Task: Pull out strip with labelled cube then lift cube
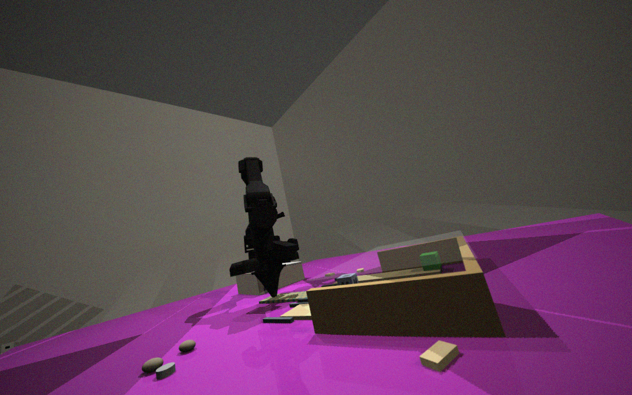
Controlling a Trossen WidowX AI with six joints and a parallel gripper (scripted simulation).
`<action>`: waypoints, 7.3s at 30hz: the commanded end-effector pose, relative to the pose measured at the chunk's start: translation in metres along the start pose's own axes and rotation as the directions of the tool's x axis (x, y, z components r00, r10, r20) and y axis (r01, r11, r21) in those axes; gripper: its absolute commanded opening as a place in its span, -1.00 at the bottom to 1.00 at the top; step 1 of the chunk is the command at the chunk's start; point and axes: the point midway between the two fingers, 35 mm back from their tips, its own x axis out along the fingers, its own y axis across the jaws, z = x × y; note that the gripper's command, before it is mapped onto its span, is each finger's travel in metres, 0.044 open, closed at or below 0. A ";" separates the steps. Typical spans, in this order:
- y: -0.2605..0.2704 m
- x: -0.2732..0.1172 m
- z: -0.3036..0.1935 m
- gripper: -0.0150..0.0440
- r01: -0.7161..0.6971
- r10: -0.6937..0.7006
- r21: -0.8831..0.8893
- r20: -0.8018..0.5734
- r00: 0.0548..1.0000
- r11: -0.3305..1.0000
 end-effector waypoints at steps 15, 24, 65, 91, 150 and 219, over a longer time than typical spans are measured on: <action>0.002 0.003 -0.036 -0.49 -0.010 0.010 0.004 -0.027 1.000 1.000; 0.002 0.003 -0.037 -0.49 -0.010 0.010 0.004 -0.027 1.000 1.000; -0.003 -0.041 0.014 0.40 -0.011 0.010 -0.060 -0.023 1.000 0.998; -0.006 -0.049 0.107 1.00 -0.010 0.010 -0.060 -0.016 1.000 0.998; -0.008 -0.008 0.190 0.36 -0.010 0.010 -0.061 -0.009 1.000 0.998; 0.033 -0.087 0.079 -0.49 -0.014 0.013 -0.060 -0.018 1.000 0.998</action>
